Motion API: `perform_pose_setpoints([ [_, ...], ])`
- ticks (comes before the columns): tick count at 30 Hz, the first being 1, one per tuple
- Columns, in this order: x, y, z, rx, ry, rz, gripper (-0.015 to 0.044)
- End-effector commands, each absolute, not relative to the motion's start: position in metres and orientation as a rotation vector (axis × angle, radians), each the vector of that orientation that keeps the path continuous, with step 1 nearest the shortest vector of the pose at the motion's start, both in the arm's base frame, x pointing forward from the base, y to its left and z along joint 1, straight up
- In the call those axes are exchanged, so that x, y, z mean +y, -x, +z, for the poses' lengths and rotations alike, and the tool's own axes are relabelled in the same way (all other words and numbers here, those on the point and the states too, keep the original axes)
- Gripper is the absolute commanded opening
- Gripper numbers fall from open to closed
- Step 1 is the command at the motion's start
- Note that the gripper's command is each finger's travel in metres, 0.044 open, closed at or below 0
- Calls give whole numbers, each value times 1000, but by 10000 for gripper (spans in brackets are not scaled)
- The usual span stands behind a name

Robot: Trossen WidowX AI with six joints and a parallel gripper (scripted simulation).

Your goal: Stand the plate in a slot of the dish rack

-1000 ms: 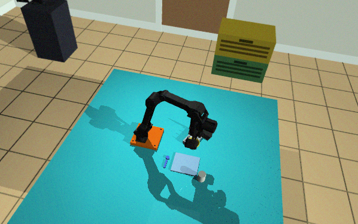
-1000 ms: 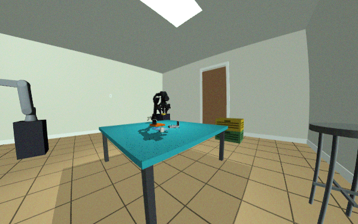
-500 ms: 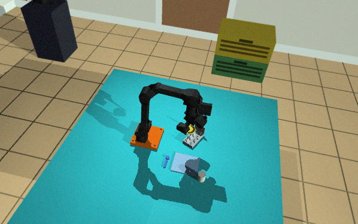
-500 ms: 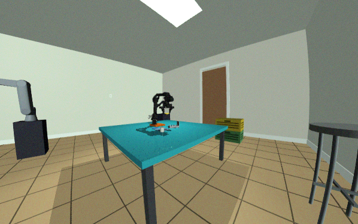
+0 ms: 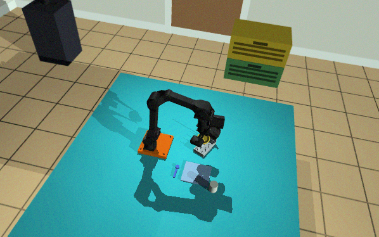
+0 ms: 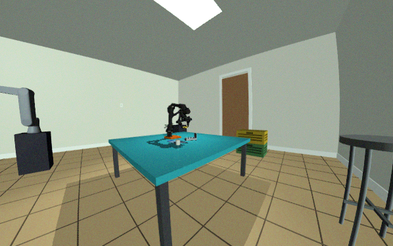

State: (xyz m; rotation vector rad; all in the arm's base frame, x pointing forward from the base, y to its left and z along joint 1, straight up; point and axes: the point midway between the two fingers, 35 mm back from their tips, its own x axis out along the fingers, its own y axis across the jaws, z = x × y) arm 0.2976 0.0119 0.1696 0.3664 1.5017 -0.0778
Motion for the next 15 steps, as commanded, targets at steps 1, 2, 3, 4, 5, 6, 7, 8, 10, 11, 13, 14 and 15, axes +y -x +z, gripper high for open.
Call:
perform_pose_setpoints([
  [1, 16, -306, 153, 1486, -377, 52, 0],
  [2, 17, -308, 149, 1477, -378, 82, 0],
  [3, 18, -309, 146, 1468, -379, 111, 0],
  [4, 19, -311, 143, 1458, -379, 141, 0],
  [5, 20, -313, 140, 1448, -380, 170, 0],
  [6, 20, -314, 137, 1436, -380, 199, 0],
  [7, 21, -316, 135, 1424, -380, 228, 0],
  [8, 22, -317, 132, 1411, -379, 252, 0],
  [10, 22, -320, 127, 1387, -378, 297, 0],
  [11, 23, -321, 124, 1373, -377, 320, 0],
  [13, 23, -323, 119, 1346, -375, 363, 0],
  [14, 24, -324, 117, 1332, -373, 385, 0],
  [15, 24, -325, 115, 1317, -371, 406, 0],
])
